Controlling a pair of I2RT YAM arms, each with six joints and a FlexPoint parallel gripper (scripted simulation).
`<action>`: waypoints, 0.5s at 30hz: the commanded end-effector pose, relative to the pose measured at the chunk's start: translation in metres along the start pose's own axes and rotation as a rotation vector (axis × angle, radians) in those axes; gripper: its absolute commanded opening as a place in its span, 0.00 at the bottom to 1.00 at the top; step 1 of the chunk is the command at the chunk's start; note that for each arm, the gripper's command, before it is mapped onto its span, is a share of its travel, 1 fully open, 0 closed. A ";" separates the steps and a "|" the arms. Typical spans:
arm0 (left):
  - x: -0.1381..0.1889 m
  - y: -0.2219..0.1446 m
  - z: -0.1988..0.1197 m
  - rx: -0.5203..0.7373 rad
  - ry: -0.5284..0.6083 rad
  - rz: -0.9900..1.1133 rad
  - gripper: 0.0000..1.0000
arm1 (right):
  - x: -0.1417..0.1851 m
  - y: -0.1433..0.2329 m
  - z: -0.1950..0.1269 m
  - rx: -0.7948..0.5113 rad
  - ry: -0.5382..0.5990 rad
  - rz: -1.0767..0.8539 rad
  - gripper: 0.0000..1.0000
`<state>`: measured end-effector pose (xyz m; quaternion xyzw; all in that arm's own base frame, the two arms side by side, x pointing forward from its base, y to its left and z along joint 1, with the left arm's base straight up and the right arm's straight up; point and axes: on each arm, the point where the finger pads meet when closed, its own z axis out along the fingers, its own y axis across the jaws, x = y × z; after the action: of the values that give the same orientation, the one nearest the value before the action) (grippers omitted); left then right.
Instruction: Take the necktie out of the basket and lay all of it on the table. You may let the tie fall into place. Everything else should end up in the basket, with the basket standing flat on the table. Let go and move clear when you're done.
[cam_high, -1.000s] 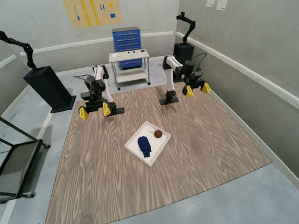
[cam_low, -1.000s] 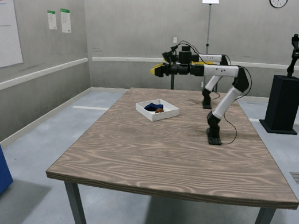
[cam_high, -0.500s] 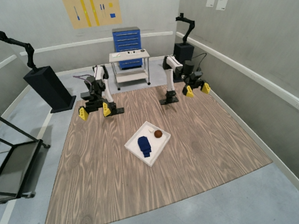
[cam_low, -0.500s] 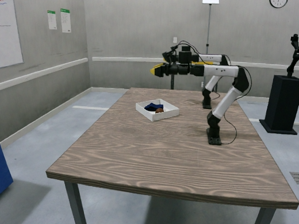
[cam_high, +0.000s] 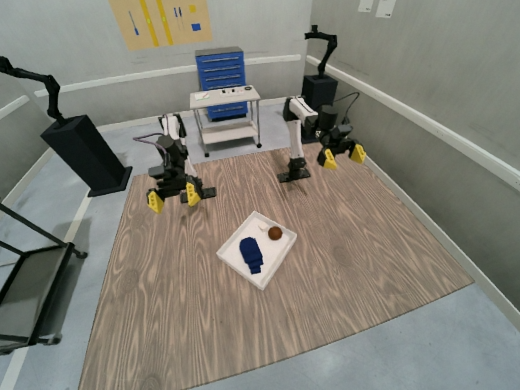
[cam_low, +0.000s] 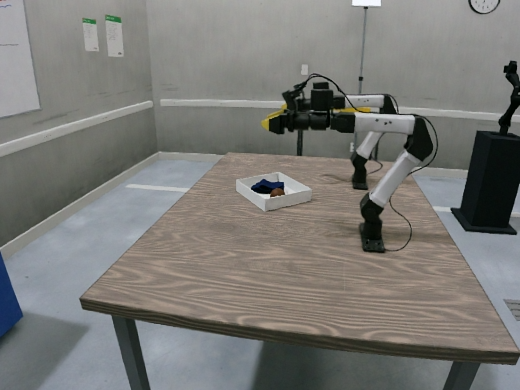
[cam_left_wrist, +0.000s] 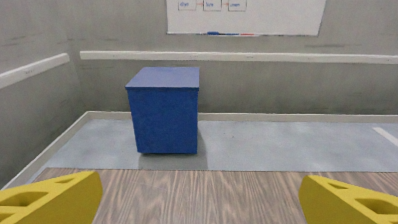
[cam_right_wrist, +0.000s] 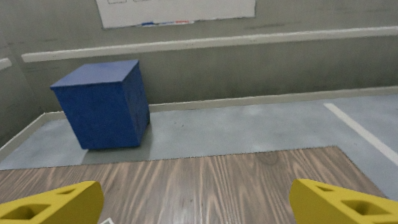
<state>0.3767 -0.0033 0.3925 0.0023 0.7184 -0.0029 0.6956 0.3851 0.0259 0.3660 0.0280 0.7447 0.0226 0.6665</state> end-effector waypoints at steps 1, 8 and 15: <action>0.000 0.000 0.000 0.000 0.000 0.000 1.00 | -0.002 -0.004 -0.001 0.059 0.031 0.034 0.96; 0.000 0.000 0.000 0.000 0.000 0.000 1.00 | 0.016 0.011 0.005 0.142 0.123 0.120 0.94; 0.000 0.000 0.000 0.000 0.000 0.000 1.00 | 0.037 0.030 0.014 0.245 0.236 0.228 0.92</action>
<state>0.3767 -0.0033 0.3925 0.0023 0.7184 -0.0029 0.6956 0.3985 0.0627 0.3303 0.1234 0.7935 0.0257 0.5954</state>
